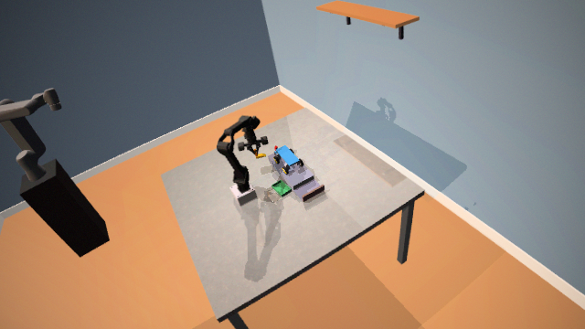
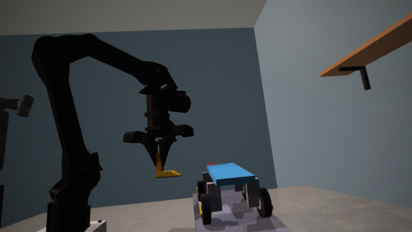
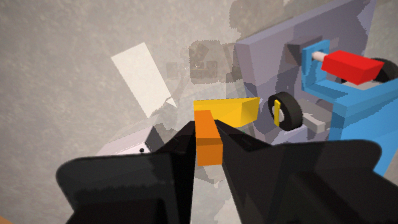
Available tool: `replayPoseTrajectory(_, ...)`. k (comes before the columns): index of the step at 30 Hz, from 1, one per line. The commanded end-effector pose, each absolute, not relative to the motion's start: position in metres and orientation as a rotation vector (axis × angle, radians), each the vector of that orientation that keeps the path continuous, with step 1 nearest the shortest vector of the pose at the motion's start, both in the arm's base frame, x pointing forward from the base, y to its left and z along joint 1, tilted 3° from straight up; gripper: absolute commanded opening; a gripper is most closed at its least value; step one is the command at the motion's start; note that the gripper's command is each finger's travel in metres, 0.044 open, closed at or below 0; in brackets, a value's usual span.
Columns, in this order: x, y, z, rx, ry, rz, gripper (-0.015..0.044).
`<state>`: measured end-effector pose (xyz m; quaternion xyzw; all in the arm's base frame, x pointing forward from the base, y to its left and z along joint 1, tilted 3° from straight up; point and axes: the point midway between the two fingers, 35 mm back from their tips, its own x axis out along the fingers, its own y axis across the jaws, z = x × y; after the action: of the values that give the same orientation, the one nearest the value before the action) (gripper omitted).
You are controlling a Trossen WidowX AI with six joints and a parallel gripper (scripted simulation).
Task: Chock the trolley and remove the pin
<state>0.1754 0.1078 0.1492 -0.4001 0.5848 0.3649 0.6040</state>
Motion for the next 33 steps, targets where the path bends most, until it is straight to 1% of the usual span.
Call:
replayPoseTrajectory(1, 0.1749, 0.1083, 0.1494, -0.807, 1.399, 0.737, 0.0000)
replayPoseTrajectory(17, 0.1750, 0.1082, 0.1494, -0.382, 1.503, 0.329, 0.0000)
replayPoseTrajectory(33, 0.1750, 0.1081, 0.1494, 0.052, 1.524, -0.082, 0.0000)
